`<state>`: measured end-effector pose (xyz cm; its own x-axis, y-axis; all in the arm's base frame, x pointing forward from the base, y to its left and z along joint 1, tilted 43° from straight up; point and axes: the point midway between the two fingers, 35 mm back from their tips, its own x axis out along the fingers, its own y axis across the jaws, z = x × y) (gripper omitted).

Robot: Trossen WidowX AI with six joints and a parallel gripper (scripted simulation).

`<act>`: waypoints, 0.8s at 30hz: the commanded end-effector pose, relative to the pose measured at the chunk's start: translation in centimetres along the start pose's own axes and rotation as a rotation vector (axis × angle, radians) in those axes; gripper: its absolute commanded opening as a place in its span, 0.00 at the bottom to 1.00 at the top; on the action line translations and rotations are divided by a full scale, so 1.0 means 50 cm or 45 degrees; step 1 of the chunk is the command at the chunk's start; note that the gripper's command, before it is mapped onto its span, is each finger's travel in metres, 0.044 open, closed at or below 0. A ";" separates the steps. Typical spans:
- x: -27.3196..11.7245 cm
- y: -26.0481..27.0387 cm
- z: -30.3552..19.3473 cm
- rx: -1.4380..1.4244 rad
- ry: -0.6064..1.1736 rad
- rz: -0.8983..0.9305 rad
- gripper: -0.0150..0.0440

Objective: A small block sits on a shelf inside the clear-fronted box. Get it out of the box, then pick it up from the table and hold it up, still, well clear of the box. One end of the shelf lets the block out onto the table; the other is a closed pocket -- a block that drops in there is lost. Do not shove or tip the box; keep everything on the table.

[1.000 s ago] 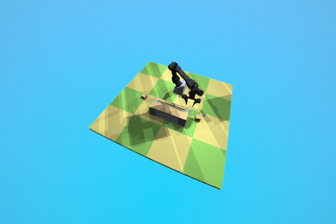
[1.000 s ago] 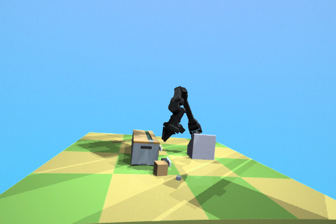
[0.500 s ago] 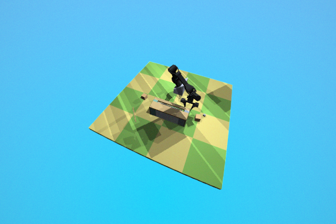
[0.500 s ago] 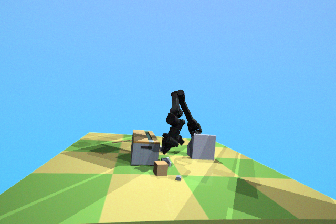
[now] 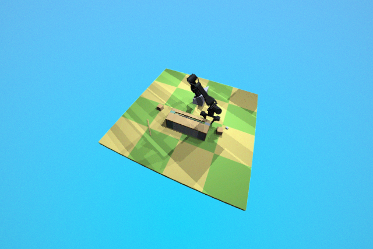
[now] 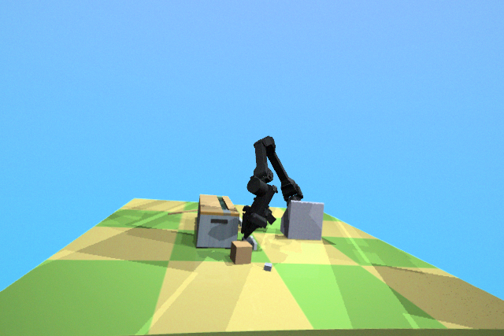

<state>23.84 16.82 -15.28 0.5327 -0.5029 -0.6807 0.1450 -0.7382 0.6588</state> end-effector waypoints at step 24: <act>0.058 0.004 0.027 -0.011 0.003 0.010 0.51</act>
<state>24.24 14.67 -17.57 0.5329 -0.5066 -0.6778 0.1452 -0.7343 0.6631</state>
